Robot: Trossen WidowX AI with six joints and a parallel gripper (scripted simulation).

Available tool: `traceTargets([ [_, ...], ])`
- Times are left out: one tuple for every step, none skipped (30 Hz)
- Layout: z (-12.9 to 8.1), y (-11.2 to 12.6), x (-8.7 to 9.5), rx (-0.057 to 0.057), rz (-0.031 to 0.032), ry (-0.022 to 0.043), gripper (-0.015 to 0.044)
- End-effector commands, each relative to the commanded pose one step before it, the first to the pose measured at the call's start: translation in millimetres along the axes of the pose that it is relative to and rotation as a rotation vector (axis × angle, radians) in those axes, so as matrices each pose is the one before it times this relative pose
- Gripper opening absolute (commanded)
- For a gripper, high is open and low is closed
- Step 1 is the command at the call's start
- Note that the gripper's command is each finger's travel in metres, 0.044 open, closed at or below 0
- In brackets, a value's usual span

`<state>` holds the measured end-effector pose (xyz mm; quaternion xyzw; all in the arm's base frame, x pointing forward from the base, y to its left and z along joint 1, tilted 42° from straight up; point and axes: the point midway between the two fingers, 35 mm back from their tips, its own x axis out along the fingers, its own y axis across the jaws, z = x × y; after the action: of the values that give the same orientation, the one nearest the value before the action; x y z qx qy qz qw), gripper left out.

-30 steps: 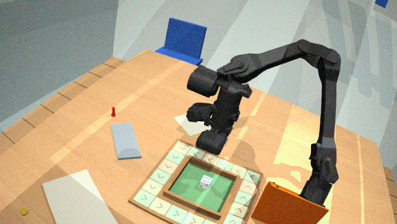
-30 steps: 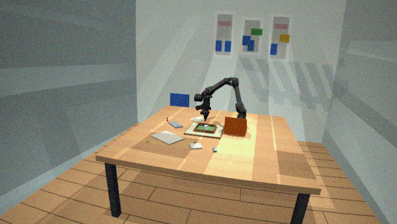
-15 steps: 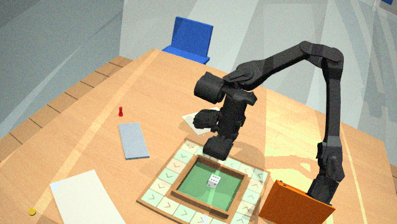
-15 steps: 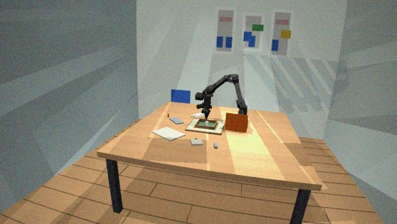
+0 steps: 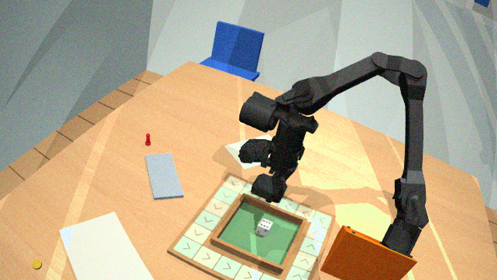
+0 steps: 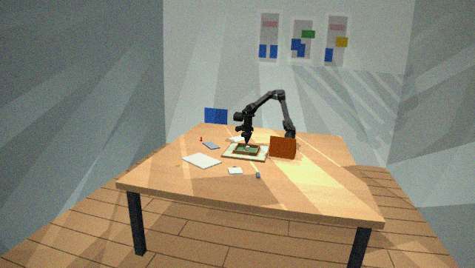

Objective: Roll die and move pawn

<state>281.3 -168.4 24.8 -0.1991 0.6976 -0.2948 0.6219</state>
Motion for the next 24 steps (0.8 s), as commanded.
traceTargets([
  [2.95,0.45,-36.16,-0.0016,-0.00221,-0.00934,0.0341],
  [-0.54,-0.01,-8.33,-0.0013,-0.00107,0.00091,0.0367],
  [-0.24,-0.03,-2.78,-0.0004,-0.00043,0.00030,0.0394],
  [0.00,0.00,0.00,0.0000,0.00000,0.00000,0.0420],
  [0.00,0.00,0.00,0.0000,0.00000,0.00000,0.0440],
  [0.00,0.00,0.00,0.0000,0.00000,0.00000,0.0440],
  [0.00,0.00,0.00,0.0000,0.00000,0.00000,0.0440],
  [0.49,0.40,-5.45,0.0000,0.00069,-0.00011,0.0440],
  [-0.87,2.34,-1.40,-0.0002,0.00204,-0.00086,0.0440],
  [-2.77,6.93,-4.14,-0.0005,0.00589,-0.00231,0.0440],
  [-5.11,11.22,-6.66,-0.0008,0.00900,-0.00300,0.0440],
  [-7.06,13.18,-7.75,-0.0009,0.00957,-0.00236,0.0440],
  [-7.88,12.47,-7.28,-0.0007,0.00782,-0.00105,0.0440],
  [-8.62,11.69,-6.81,-0.0005,0.00595,0.00007,0.0440],
  [-9.30,10.86,-6.34,-0.0002,0.00399,0.00099,0.0440],
  [-9.91,9.98,-5.87,0.0002,0.00195,0.00172,0.0440],
  [-10.44,9.06,-5.41,0.0006,-0.00014,0.00223,0.0440],
  [-10.89,8.10,-4.96,0.0011,-0.00228,0.00253,0.0440],
  [-11.25,7.11,-4.50,0.0017,-0.00443,0.00260,0.0440],
  [-11.54,6.12,-4.07,0.0024,-0.00658,0.00246,0.0440],
  [-11.73,5.10,-3.63,0.0031,-0.00870,0.00209,0.0440],
  [-9.64,3.39,-2.64,0.0031,-0.00863,0.00128,0.0440],
  [-5.80,1.70,-1.46,0.0021,-0.00583,0.00053,0.0440],
  [-1.93,0.51,-0.46,0.0008,-0.00205,0.00013,0.0440],
])
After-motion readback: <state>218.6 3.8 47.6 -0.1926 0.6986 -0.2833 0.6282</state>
